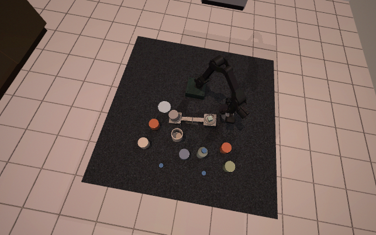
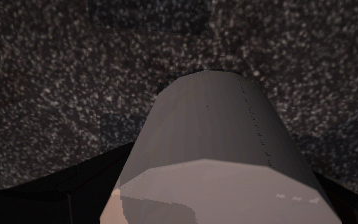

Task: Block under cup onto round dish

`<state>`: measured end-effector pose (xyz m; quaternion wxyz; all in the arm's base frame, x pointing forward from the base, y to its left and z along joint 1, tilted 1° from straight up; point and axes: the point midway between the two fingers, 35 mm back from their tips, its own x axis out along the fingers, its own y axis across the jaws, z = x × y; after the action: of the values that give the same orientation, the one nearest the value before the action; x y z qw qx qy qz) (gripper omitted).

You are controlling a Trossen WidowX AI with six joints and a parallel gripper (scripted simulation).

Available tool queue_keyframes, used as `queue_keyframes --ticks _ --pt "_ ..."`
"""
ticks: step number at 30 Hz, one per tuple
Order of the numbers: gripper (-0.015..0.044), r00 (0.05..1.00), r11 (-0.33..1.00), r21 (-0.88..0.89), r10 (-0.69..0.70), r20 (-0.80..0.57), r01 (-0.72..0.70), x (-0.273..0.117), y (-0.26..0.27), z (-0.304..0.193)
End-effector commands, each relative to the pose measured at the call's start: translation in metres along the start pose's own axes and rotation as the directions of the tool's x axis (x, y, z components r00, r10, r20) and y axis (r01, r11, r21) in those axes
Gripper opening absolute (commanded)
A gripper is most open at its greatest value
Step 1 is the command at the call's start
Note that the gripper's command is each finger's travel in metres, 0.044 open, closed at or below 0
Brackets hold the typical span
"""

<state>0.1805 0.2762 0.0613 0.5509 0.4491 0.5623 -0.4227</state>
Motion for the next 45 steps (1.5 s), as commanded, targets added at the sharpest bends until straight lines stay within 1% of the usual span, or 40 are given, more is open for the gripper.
queue_keyframes --ticks 1,5,12,22,23,37,39,42,45 --pt "0.0000 1.000 1.000 0.007 -0.004 0.003 0.004 0.015 -0.001 0.000" --pt "0.0000 1.000 1.000 0.007 -0.004 0.004 0.004 0.035 -0.002 0.001" --pt "0.0000 1.000 1.000 0.007 -0.004 0.004 0.004 0.039 -0.002 0.001" --pt "0.0000 1.000 1.000 0.007 -0.004 0.004 0.004 0.055 -0.002 0.001" --pt "0.0026 1.000 1.000 0.002 -0.003 0.003 0.003 0.049 -0.001 0.000" --pt "0.0394 1.000 1.000 0.002 -0.003 0.003 0.003 0.049 -0.001 0.000" --pt "0.0440 1.000 1.000 0.003 -0.003 0.003 0.003 0.038 -0.001 0.000" --pt "0.0440 1.000 1.000 0.007 -0.004 0.003 0.004 0.000 -0.002 0.000" --pt "0.0440 1.000 1.000 0.007 -0.004 0.003 0.004 -0.003 -0.002 0.001"
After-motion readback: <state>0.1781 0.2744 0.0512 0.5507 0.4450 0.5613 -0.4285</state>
